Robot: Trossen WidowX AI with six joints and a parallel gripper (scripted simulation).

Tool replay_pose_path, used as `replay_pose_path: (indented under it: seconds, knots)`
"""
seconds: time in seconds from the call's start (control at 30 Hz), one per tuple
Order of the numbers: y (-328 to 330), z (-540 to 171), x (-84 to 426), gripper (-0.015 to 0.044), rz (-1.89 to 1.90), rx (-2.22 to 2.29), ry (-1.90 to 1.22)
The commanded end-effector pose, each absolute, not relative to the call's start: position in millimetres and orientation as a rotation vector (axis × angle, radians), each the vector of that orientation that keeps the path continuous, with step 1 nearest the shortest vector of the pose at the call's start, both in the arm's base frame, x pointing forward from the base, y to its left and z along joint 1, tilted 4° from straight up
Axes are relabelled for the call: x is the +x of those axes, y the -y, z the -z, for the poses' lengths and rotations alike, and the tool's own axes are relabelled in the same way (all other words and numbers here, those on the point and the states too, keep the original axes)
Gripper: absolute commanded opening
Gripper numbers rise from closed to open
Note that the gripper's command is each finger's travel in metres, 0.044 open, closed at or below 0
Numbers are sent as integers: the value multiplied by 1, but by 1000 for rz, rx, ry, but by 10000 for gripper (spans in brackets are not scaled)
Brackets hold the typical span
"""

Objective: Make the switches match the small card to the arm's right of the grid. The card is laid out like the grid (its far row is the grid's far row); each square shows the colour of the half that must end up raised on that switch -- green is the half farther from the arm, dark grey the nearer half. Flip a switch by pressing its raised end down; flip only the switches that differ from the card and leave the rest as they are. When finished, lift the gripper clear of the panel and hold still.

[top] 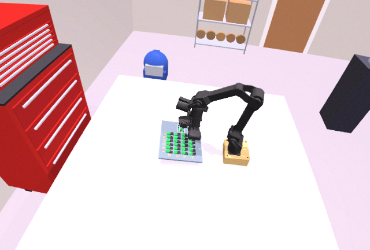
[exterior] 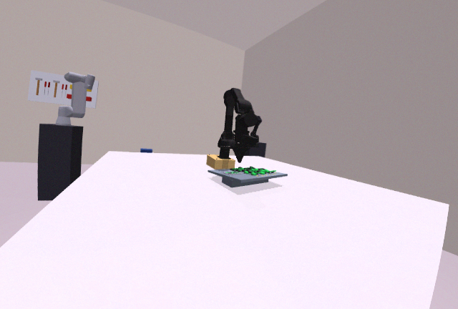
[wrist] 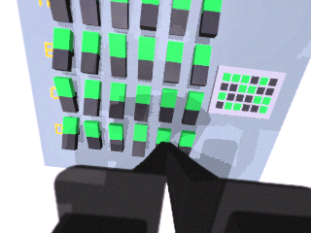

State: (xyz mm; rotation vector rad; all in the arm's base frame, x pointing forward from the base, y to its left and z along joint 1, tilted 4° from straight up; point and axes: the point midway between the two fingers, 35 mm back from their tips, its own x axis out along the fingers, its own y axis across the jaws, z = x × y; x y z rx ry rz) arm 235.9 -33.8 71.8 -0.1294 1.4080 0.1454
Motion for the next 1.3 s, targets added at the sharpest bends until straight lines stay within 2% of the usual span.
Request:
replay_pose_path:
  seconds: [0.0,1.27]
  knots:
    - [34,-65,236,0,-141,-128,-1416]
    - [34,-50,239,0,-141,-128,-1416]
